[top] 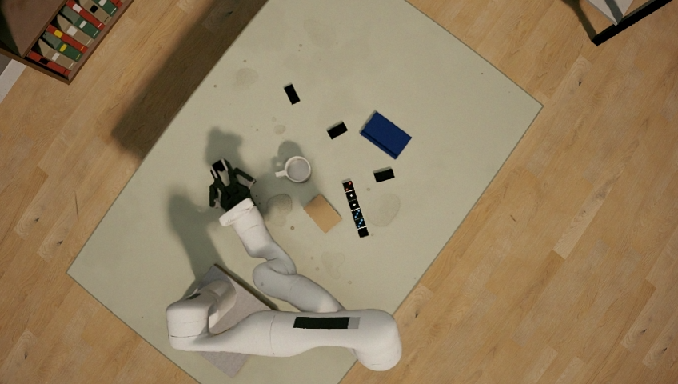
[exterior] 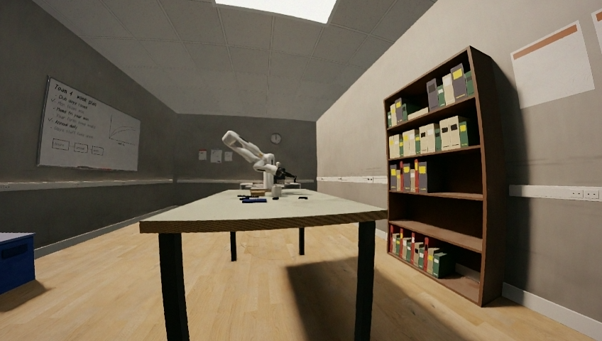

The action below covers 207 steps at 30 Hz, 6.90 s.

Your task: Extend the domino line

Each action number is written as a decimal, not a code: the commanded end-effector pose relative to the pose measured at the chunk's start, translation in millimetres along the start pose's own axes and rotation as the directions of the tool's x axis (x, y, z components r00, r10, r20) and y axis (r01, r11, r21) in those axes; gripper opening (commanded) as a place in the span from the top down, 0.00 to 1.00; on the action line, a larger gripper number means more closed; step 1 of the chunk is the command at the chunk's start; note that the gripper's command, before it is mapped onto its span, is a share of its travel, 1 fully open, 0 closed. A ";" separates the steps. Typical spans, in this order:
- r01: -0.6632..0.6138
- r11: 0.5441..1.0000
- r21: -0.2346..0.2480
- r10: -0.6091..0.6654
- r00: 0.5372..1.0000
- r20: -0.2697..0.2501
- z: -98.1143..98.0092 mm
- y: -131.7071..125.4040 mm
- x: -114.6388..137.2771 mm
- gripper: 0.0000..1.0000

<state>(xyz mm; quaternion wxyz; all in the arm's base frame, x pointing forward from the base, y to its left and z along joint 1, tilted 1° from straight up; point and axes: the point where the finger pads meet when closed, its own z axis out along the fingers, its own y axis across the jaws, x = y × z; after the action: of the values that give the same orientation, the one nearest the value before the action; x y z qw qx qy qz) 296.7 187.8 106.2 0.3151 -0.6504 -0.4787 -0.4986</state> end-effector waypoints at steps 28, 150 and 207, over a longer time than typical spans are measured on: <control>-0.094 0.993 -0.075 0.083 0.987 -0.135 -1.9 0.2 0.0 0.69; -0.103 0.992 -0.077 0.092 0.987 -0.131 27.1 -9.3 -90.8 0.51; -0.103 0.992 -0.077 0.092 0.987 -0.131 -44.2 -11.7 -60.2 0.51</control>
<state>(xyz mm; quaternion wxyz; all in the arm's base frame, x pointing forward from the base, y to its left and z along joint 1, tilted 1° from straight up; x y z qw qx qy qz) 267.6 134.2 61.3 0.3419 -0.6528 -0.4037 -0.5422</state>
